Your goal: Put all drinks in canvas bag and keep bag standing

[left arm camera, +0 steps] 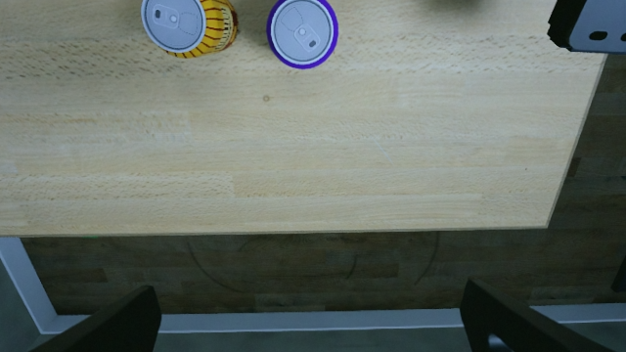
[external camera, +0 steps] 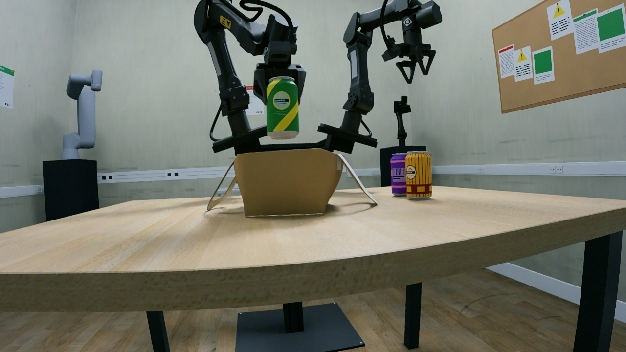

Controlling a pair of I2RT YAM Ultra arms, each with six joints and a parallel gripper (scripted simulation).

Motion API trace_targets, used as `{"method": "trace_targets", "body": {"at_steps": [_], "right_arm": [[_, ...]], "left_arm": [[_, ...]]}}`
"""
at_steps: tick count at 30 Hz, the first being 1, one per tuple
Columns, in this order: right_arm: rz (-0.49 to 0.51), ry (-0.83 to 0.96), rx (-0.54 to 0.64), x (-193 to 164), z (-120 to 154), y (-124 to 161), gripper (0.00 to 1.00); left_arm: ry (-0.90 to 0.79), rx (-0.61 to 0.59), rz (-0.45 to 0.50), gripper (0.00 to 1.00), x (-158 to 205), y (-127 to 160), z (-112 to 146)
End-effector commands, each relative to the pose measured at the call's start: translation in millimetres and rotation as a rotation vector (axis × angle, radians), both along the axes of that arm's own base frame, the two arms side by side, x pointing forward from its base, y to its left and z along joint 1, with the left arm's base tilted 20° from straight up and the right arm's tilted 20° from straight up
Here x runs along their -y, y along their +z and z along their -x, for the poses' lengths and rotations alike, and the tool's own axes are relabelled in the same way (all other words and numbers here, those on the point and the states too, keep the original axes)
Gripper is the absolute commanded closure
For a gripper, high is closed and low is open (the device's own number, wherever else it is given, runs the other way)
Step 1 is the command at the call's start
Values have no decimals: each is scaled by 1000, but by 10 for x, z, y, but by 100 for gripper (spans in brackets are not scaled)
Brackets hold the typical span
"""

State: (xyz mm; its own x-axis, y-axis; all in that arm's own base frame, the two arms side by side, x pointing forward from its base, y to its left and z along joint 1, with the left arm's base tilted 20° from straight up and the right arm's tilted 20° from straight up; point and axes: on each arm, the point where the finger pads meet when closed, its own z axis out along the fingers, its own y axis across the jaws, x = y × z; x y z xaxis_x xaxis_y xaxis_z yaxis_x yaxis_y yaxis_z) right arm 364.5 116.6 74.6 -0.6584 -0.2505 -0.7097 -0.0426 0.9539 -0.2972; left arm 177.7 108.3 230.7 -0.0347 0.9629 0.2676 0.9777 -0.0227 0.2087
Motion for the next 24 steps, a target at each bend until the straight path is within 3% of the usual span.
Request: {"method": "trace_targets", "body": {"at_steps": [1,7,8,14,16,21,24], "right_arm": [[-68,11,128,-183,-167,391,30],[-67,12,127,-184,-167,388,30],[-26,5,69,-58,-83,81,30],[-45,10,100,-111,-142,207,30],[-34,2,63,-9,-128,-14,30],[-54,3,97,-31,-205,74,30],[-33,9,86,-27,-147,-43,30]], "left_arm": [[-9,26,9,0,65,50,25],[-9,26,9,0,65,50,25],[-9,26,9,0,65,50,25],[-9,26,9,0,65,50,25],[-9,26,9,0,65,50,25],[-9,26,9,0,65,50,25],[-9,26,9,0,65,50,25]]}}
